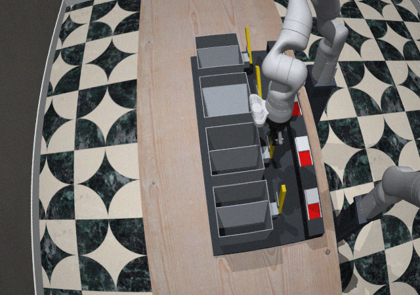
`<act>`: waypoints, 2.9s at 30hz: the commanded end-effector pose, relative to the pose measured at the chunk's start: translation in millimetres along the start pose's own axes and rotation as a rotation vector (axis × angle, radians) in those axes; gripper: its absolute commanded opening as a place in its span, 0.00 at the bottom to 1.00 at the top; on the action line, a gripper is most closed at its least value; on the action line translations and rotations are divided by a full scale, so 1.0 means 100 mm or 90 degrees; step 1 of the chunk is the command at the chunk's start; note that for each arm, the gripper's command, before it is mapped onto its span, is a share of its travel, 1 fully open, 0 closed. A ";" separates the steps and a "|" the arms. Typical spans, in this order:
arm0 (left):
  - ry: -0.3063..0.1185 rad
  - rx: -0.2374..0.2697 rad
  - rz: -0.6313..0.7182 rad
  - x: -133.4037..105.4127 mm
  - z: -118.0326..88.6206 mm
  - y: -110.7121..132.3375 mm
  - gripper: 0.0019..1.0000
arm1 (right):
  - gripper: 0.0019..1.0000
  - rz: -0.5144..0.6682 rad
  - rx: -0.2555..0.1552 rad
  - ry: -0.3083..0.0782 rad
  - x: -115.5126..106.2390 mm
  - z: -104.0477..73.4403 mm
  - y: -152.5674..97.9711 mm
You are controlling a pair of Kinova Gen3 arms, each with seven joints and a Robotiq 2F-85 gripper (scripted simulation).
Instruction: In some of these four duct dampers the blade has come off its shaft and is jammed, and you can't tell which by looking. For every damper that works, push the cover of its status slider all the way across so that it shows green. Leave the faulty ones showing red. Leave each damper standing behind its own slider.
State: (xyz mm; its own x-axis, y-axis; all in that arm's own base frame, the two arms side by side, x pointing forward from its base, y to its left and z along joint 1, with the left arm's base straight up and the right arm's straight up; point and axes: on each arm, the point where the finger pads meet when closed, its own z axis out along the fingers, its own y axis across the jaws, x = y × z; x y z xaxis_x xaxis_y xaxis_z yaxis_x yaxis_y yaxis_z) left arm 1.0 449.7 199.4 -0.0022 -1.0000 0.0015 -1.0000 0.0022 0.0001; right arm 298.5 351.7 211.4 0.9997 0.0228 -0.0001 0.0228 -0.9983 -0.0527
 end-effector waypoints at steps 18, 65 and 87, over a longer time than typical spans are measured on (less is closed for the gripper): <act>-0.001 0.000 0.000 0.00 -0.01 0.00 1.00 | 0.26 0.000 0.063 0.001 0.00 0.00 0.11; -0.001 0.000 0.000 0.00 -0.01 0.00 1.00 | 0.26 0.000 0.273 0.001 0.00 0.10 0.47; -0.001 0.000 0.000 0.00 -0.01 0.00 1.00 | 0.26 0.000 0.343 0.001 0.00 0.16 0.58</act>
State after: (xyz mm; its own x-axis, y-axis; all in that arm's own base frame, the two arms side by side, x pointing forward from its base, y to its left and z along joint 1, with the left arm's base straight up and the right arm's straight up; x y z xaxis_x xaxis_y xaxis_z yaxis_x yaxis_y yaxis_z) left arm 1.0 449.7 199.4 -0.0022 -1.0000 0.0015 -1.0000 0.0022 0.0001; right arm 299.9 295.9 193.4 0.9998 0.0223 -0.0001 0.0186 -0.8393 -0.5434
